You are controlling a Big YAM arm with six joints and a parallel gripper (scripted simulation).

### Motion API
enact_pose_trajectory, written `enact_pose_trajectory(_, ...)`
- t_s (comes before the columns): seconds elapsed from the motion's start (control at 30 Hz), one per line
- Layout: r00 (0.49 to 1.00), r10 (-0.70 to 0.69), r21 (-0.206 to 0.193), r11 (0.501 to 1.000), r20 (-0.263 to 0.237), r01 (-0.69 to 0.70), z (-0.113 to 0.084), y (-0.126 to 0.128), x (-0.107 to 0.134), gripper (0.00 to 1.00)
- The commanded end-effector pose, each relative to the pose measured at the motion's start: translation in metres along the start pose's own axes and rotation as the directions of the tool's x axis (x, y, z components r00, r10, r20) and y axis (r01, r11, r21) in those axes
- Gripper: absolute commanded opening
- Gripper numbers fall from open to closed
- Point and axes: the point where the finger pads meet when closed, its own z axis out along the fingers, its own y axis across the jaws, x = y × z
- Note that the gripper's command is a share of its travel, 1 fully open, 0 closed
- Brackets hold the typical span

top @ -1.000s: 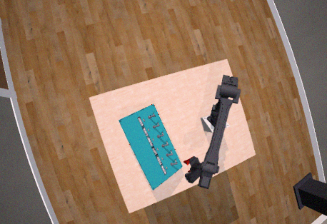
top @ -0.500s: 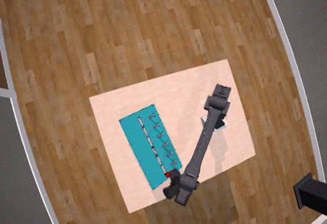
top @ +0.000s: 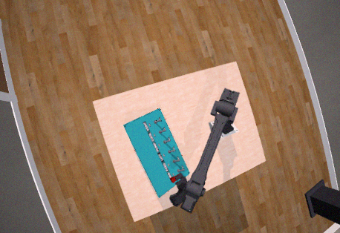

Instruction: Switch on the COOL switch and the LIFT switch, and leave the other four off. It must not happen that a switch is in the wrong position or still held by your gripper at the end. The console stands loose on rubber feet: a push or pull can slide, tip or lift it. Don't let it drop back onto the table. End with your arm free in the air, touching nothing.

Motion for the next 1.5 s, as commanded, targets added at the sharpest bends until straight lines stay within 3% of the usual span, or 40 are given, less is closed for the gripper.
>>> enact_pose_trajectory(0.0, 1.000, 0.013, -0.009, 1.000, 0.019, -0.013, 0.008, 0.001, -0.017, 1.00)
enact_pose_trajectory(0.03, 1.000, -0.005, 0.001, 1.000, 0.003, 0.005, 0.019, 0.002, -0.006, 1.00)
enact_pose_trajectory(0.17, 1.000, -0.005, 0.001, 1.000, 0.003, 0.005, 0.035, 0.002, -0.006, 1.00)
enact_pose_trajectory(0.37, 1.000, -0.004, 0.000, 1.000, 0.004, 0.004, 0.048, 0.002, -0.006, 1.00)
enact_pose_trajectory(0.43, 1.000, -0.001, -0.009, 1.000, 0.029, 0.002, 0.038, 0.008, -0.015, 1.00)
enact_pose_trajectory(0.57, 1.000, -0.010, -0.008, 1.000, 0.026, 0.010, 0.034, 0.007, -0.013, 1.00)
enact_pose_trajectory(1.47, 1.000, -0.008, -0.008, 1.000, 0.026, 0.008, 0.034, 0.007, -0.013, 1.00)
